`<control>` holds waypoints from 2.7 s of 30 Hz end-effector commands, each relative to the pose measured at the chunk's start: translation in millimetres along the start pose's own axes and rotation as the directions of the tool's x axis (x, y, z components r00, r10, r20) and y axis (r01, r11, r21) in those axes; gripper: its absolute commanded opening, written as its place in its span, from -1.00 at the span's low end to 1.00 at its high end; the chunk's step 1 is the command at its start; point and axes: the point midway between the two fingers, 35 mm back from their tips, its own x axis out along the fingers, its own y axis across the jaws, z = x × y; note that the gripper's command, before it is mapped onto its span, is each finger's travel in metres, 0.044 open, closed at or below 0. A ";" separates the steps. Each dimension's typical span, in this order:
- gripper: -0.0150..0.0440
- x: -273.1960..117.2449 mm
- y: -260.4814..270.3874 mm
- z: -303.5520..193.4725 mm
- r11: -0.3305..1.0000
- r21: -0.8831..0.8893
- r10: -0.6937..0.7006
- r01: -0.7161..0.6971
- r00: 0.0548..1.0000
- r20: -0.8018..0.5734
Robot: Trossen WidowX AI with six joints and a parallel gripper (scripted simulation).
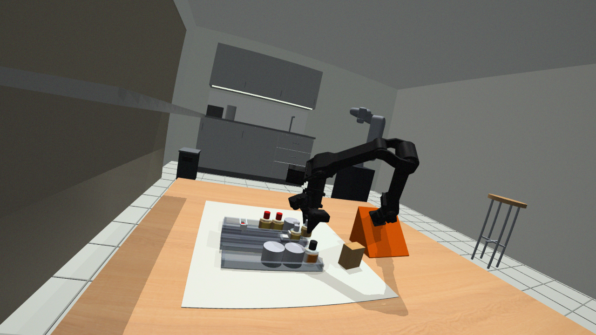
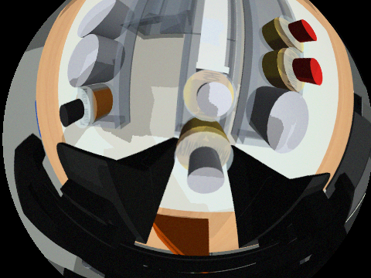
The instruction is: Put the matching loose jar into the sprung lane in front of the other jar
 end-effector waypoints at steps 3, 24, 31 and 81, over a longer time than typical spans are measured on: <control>-0.49 -2.8 0.8 10.6 1.000 -0.011 0.002 -0.002 1.000 0.021; -0.49 -4.7 1.0 18.3 1.000 -0.011 0.002 -0.002 1.000 0.022; -0.49 -5.5 1.0 20.8 1.000 -0.012 0.002 -0.002 1.000 0.022; -0.49 -7.2 1.2 27.0 1.000 -0.012 0.002 -0.002 1.000 0.022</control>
